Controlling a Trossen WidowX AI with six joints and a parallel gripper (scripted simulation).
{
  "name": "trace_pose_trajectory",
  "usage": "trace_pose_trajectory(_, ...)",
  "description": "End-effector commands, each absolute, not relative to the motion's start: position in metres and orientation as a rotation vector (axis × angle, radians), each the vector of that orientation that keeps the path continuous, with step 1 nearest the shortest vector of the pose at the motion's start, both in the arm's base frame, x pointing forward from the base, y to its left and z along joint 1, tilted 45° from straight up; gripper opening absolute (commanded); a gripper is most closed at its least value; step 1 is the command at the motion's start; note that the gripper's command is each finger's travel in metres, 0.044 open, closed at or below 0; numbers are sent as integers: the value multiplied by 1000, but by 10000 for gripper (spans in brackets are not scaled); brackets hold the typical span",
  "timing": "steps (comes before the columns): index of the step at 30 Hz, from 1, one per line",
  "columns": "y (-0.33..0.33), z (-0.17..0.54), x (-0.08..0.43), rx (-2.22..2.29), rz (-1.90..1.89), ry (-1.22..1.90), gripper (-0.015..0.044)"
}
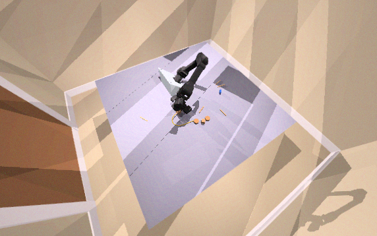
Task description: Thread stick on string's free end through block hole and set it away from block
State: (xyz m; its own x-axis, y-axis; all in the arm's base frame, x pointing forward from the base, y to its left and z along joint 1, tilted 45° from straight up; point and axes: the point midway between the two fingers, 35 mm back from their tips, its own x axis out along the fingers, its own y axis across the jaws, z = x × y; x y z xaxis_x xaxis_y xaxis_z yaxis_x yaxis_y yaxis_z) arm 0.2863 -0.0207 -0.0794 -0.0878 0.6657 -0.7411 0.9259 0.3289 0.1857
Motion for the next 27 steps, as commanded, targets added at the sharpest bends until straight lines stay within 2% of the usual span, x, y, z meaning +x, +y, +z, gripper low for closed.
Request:
trace_pose_trajectory(1, -20, -80, 286, 1413, -434, 1828, 0)
trace_pose_trajectory(27, 1, -61, 274, 1409, -436, 1834, 0)
